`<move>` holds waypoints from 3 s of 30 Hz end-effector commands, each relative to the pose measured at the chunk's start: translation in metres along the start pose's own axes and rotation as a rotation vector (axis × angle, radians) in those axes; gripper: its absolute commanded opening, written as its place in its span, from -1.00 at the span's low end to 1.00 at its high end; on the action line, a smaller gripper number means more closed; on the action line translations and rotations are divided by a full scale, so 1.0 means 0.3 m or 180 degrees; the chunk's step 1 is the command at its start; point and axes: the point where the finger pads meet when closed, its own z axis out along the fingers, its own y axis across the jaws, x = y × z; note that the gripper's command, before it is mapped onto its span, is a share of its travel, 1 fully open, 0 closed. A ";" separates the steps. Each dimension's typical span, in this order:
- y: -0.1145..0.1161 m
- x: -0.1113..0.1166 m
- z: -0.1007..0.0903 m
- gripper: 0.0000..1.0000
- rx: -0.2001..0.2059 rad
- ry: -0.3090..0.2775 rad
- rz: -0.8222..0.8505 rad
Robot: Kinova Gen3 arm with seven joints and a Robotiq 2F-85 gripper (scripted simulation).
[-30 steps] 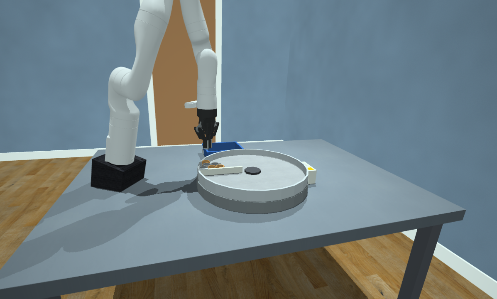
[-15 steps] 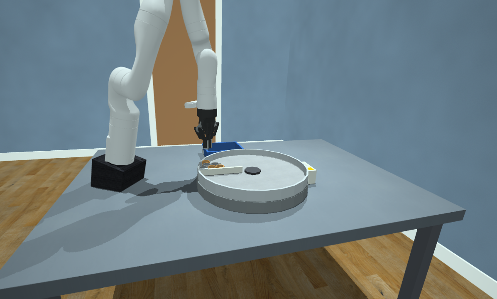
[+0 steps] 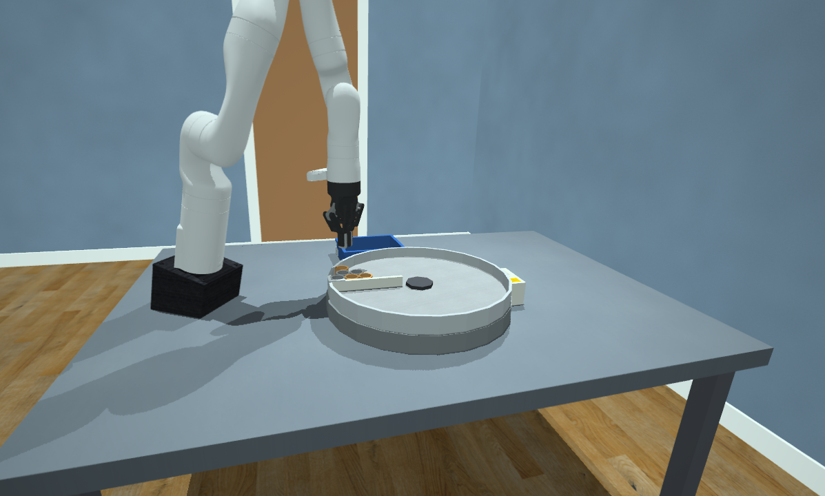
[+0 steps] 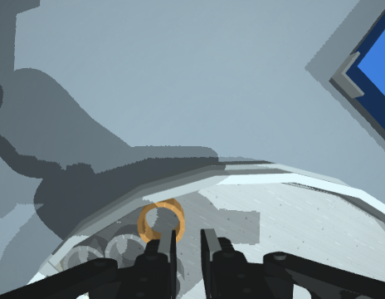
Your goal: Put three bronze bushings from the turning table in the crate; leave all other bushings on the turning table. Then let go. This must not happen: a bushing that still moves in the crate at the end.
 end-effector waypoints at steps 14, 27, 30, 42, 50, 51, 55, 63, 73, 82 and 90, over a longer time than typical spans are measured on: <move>-0.016 -0.004 0.037 -0.72 0.0036 0.0006 0.0026; -0.016 -0.003 0.083 -0.72 0.0035 0.0007 0.0021; -0.016 -0.003 0.083 -0.72 0.0035 0.0007 0.0021; -0.015 -0.001 0.130 -0.72 0.0035 0.0007 0.0015; -0.015 -0.001 0.130 -0.72 0.0036 0.0007 0.0016; -0.017 -0.002 0.130 -0.72 0.0038 0.0007 0.0019; -0.019 -0.003 0.131 -0.72 0.0042 0.0007 0.0025; -0.019 -0.003 0.131 -0.72 0.0042 0.0007 0.0025; -0.019 -0.003 0.138 -0.72 0.0042 0.0007 0.0025; -0.019 -0.003 0.138 -0.72 0.0042 0.0007 0.0025; -0.019 -0.003 0.153 -0.72 0.0042 0.0007 0.0025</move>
